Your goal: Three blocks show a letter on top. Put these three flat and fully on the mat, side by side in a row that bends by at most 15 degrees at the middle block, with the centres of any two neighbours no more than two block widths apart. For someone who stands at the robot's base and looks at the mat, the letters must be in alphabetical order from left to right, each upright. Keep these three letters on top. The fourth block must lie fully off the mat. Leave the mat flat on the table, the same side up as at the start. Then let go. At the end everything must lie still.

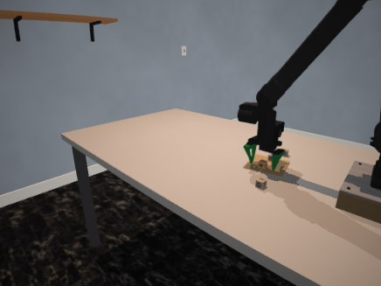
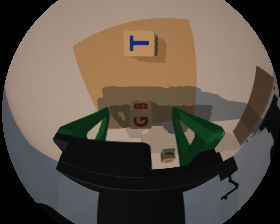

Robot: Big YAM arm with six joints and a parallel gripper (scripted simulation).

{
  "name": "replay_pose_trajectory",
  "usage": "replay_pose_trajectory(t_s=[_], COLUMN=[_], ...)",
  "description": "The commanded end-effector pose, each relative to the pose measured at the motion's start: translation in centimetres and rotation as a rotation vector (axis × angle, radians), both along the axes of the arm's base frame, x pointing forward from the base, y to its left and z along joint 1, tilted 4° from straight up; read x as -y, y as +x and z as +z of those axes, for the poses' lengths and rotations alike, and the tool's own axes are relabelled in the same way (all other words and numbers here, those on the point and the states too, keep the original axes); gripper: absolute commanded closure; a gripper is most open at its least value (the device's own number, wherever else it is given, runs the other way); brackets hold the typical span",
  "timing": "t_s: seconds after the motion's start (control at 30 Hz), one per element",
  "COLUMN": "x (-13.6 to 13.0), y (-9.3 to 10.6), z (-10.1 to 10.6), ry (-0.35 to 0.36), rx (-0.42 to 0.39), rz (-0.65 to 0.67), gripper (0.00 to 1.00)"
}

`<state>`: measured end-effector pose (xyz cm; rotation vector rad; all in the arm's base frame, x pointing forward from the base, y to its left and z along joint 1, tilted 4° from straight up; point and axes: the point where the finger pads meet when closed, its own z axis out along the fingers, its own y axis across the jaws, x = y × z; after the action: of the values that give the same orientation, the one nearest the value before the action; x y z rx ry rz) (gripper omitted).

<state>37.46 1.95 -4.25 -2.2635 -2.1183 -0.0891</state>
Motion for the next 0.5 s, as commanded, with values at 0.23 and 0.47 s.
replay_pose_trajectory(t_s=[0.23, 0.47], x=[-0.3, -0.1], y=[1.5, 2.5], z=[1.7, 3.0], ry=[-0.004, -0.004], rx=[0.045, 0.063], rz=[0.002, 0.002], gripper=[0.1, 0.1])
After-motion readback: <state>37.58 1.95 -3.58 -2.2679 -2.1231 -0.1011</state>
